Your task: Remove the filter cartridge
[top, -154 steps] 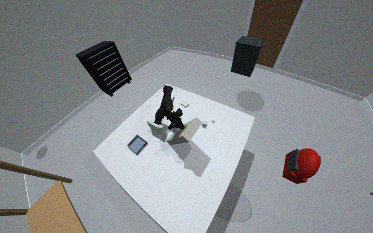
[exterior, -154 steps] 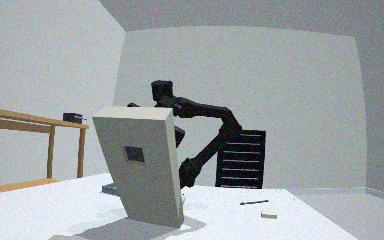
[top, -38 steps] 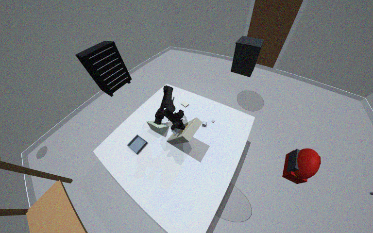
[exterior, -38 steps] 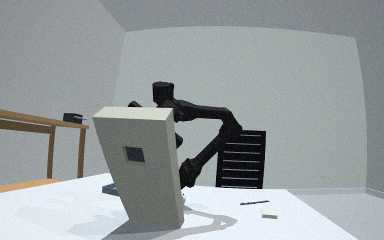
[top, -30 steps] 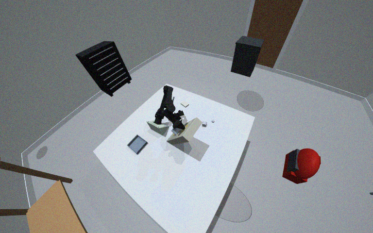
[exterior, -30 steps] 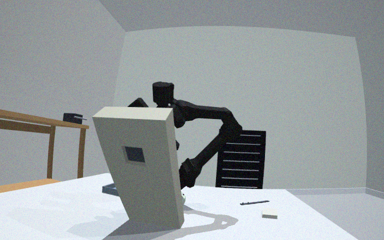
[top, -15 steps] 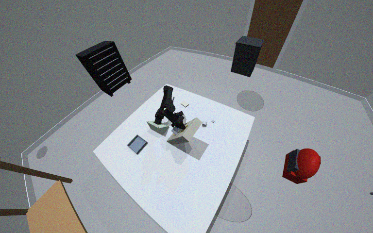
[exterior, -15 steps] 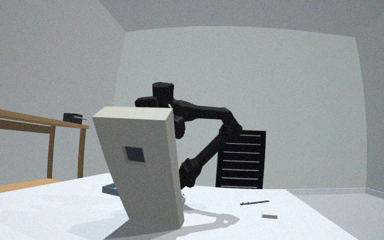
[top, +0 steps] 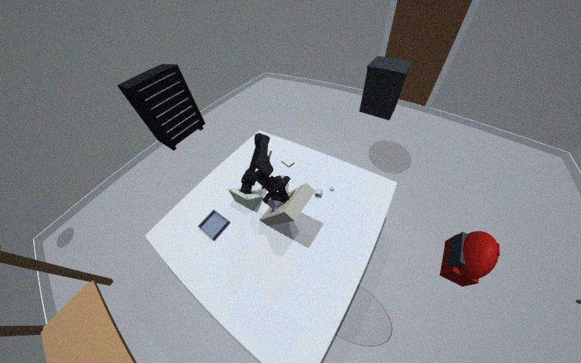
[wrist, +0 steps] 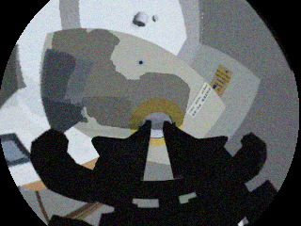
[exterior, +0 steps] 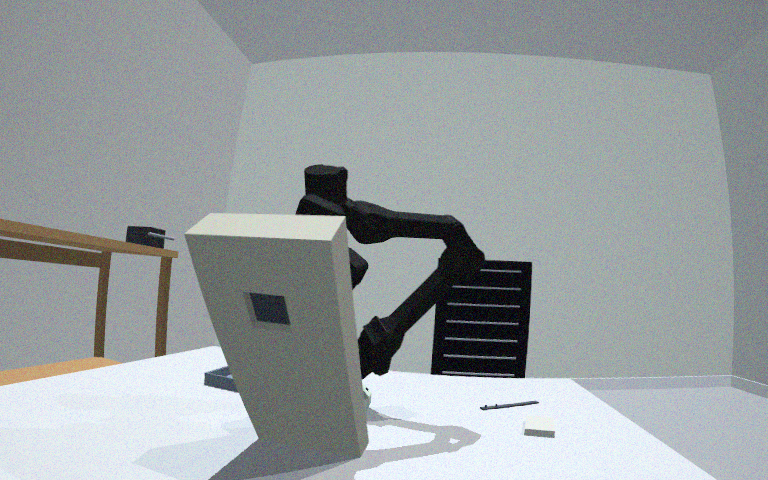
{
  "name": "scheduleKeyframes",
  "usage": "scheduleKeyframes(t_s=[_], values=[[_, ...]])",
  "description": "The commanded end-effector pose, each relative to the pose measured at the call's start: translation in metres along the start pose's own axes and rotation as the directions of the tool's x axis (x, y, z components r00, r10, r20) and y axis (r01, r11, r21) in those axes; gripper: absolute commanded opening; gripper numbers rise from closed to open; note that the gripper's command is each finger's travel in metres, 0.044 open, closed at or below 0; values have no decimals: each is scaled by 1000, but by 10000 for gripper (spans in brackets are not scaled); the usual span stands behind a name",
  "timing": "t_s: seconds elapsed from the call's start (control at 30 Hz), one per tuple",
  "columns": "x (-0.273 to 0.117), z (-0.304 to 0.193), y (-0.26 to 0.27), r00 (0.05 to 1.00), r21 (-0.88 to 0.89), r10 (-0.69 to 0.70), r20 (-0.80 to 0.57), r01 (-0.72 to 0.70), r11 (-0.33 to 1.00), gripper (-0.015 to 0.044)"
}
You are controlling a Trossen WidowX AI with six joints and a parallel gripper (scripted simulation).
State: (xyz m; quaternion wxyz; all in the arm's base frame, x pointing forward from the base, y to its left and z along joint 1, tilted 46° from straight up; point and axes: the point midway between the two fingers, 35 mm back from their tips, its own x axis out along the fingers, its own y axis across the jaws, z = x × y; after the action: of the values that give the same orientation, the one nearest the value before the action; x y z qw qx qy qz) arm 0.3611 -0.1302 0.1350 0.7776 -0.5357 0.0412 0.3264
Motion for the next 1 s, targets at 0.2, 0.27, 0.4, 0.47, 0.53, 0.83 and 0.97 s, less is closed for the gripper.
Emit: scheduleKeyframes(t_s=[0.2,0.27,0.4,0.47,0.53,0.83,0.97], values=[[7,-1,0,1000,-318,11,-9,-13,948,0],[8,-1,0,1000,-277,11,-9,-13,961,0],[8,-1,0,1000,-198,11,-9,-12,980,0],[8,-1,0,1000,-198,11,-9,-12,980,0],[8,-1,0,1000,-198,11,-9,-12,980,0],[8,-1,0,1000,-198,11,-9,-12,980,0],[8,-1,0,1000,-198,11,-9,-12,980,0]])
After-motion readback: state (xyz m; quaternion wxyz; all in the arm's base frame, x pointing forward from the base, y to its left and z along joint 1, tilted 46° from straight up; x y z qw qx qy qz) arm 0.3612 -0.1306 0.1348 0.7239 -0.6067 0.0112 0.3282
